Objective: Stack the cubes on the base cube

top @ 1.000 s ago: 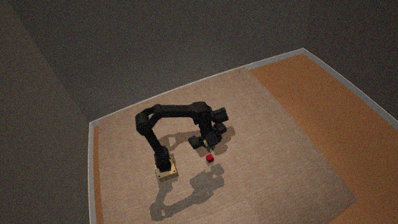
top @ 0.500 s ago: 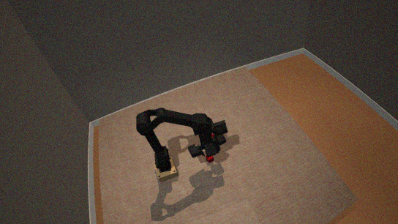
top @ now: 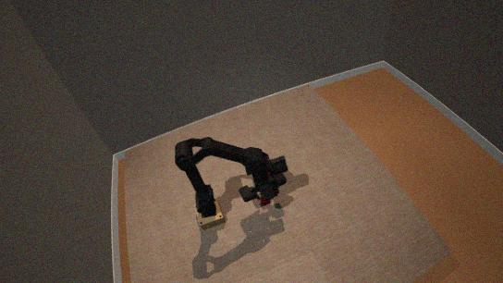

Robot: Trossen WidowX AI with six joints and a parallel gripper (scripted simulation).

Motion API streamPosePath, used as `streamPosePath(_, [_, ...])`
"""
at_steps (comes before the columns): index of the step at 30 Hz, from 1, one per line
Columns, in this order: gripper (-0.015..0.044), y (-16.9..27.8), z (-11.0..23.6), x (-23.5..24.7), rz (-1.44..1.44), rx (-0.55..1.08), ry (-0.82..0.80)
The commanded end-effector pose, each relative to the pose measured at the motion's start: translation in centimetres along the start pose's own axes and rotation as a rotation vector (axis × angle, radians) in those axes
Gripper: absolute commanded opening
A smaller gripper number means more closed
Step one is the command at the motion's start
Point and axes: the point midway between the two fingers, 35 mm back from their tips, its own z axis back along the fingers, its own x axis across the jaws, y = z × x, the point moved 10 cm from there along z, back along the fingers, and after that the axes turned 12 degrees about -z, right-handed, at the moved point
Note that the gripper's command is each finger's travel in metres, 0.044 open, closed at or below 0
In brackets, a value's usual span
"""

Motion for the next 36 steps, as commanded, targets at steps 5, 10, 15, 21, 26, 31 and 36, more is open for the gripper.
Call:
streamPosePath(5, [0.0265, 0.0, -1.5, -0.2, -0.003, -0.002, 0.012])
streamPosePath(10, [0.0265, 0.0, -2.3, -0.2, -0.003, -0.002, 0.012])
streamPosePath(15, [0.0265, 0.0, -3.1, -0.3, -0.003, -0.002, 0.012])
streamPosePath(21, [0.0160, 0.0, -3.2, -0.3, -0.003, -0.002, 0.012])
streamPosePath(26, [0.0105, 0.0, -3.2, -0.3, -0.003, -0.002, 0.012])
streamPosePath(31, [0.0105, 0.0, -2.2, 0.0, -0.003, -0.002, 0.012])
streamPosePath(36, [0.0105, 0.0, -0.7, 0.3, -0.003, -0.002, 0.012])
